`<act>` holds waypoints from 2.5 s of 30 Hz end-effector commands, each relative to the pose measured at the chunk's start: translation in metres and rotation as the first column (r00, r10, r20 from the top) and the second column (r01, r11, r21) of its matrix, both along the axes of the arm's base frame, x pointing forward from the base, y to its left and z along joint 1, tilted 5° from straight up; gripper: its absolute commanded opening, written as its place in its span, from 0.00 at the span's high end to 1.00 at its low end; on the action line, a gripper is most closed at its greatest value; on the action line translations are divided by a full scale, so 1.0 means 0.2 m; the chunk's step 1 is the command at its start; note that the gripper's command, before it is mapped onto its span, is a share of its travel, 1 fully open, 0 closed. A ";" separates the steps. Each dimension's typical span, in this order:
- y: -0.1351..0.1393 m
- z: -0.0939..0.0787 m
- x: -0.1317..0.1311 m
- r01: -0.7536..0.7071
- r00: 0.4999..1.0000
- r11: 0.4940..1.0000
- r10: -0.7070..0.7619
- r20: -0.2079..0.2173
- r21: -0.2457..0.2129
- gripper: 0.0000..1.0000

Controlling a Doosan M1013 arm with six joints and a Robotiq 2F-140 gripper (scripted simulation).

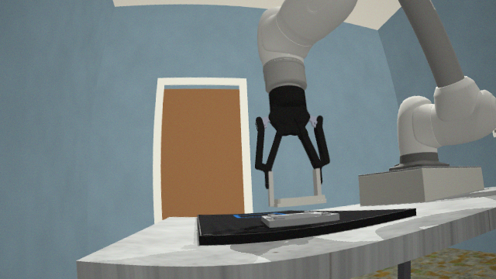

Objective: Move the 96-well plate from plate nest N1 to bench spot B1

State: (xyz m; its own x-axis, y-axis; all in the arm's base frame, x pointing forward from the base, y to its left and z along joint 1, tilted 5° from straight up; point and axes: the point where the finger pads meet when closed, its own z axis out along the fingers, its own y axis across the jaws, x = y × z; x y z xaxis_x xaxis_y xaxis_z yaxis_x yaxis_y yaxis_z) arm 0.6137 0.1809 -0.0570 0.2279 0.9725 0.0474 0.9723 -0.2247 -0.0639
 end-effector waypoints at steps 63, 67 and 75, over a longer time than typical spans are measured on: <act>-0.28 0.18 -0.02 -0.097 0.995 0.995 0.097 0.006 0.005 1.00; -0.34 0.18 -0.02 -0.097 0.995 0.995 0.097 0.006 0.005 1.00; -0.46 0.17 -0.03 -0.097 0.995 0.995 0.097 0.006 0.005 1.00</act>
State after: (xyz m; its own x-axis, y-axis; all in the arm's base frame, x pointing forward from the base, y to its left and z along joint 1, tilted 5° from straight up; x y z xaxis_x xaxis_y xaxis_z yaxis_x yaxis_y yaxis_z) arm 0.6071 0.0909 -0.0232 0.1323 0.9898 0.0532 0.9899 -0.1291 -0.0591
